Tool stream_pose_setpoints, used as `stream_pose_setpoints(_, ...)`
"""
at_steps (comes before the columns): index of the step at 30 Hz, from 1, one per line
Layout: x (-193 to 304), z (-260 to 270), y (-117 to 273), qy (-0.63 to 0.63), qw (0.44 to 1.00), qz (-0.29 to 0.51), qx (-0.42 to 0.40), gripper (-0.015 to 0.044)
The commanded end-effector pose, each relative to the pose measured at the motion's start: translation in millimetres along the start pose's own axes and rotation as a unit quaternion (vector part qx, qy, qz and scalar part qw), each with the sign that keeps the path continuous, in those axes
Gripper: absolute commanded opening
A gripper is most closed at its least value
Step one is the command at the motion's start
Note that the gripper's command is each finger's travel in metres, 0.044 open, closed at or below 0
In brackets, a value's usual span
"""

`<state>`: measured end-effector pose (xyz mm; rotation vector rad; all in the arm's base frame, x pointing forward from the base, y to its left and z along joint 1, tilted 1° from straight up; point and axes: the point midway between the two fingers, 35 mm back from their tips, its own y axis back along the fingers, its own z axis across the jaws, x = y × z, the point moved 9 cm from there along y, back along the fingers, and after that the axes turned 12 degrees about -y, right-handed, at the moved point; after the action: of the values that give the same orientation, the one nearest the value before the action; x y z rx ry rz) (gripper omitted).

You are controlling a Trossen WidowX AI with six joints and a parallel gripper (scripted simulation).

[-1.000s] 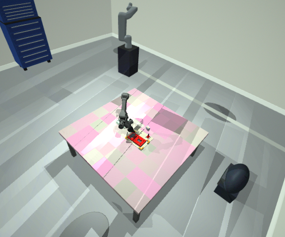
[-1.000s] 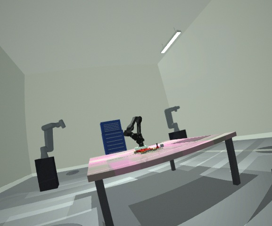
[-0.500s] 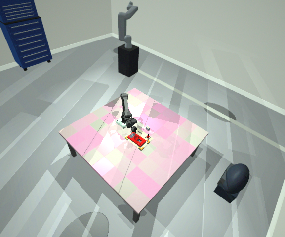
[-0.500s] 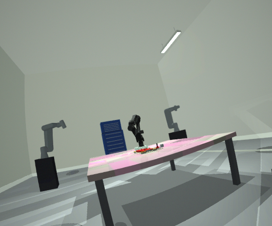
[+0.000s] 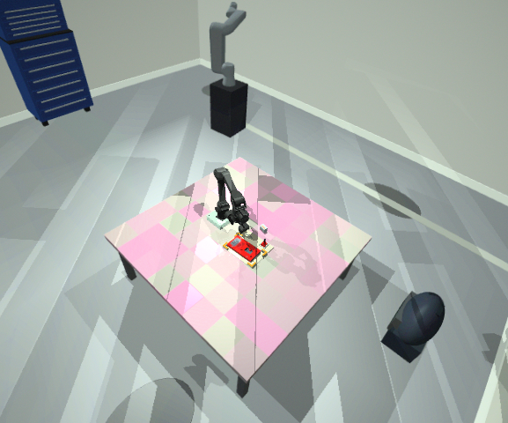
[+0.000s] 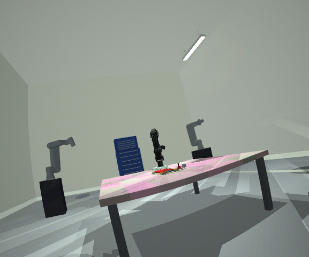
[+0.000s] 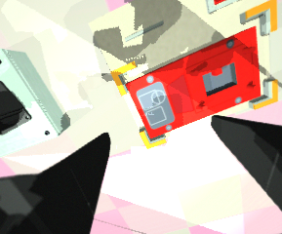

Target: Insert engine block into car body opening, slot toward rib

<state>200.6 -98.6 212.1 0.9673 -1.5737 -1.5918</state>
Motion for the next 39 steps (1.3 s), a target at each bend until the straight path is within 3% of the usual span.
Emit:
stream_pose_setpoints(1,-2.6,-1.2,1.6,0.000,1.000,0.011,-0.003,0.0440)
stream_pose_setpoints(11,-116.9,-9.8,-3.2,0.005,1.000,0.008,0.011,0.0440)
stream_pose_setpoints(19,-221.8,23.7,-12.5,0.000,1.000,-0.001,-0.004,0.0440)
stream_pose_setpoints(24,-221.5,28.0,-15.7,-0.001,1.000,-0.001,-0.005,0.0440)
stream_pose_setpoints(28,-221.4,28.7,-59.7,-0.001,1.000,-0.001,-0.005,0.0440)
stream_pose_setpoints(39,-219.7,30.7,-77.7,-0.001,1.000,0.000,-0.005,0.0440)
